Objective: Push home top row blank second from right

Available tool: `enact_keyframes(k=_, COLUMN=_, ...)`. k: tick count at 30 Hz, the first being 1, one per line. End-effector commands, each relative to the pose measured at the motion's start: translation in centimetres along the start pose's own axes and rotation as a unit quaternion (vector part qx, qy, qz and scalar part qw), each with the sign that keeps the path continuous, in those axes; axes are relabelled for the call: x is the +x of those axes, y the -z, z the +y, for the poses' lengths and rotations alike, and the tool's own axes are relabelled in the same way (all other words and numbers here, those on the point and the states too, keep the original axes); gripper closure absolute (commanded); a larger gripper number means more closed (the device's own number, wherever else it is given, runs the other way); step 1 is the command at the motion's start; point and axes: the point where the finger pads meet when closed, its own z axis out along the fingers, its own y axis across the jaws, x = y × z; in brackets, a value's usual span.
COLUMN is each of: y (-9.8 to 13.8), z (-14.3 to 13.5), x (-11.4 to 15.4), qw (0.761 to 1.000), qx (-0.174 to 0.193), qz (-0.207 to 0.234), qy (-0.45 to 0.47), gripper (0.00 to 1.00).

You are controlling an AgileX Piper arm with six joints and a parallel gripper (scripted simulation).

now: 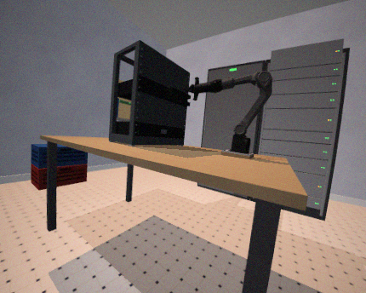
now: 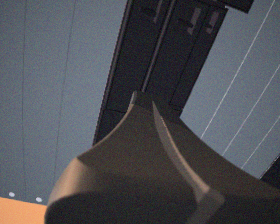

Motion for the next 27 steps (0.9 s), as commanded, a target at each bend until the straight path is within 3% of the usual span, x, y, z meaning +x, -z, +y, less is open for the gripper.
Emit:
enact_keyframes(k=1, y=0.0, z=0.1, x=0.0, qw=1.0, qx=-0.001, qz=0.0, qy=0.0, gripper=1.0)
enact_keyframes(k=10, y=-3.1, z=0.1, x=0.0, qw=1.0, qx=-0.001, qz=0.0, qy=0.0, gripper=1.0)
enact_keyframes(k=15, y=-6.5, z=0.1, x=0.0, qw=1.0, qx=-0.001, qz=0.0, qy=0.0, gripper=1.0)
enact_keyframes(k=27, y=-6.7, z=0.1, x=0.0, qw=1.0, qx=-0.001, qz=0.0, qy=0.0, gripper=1.0)
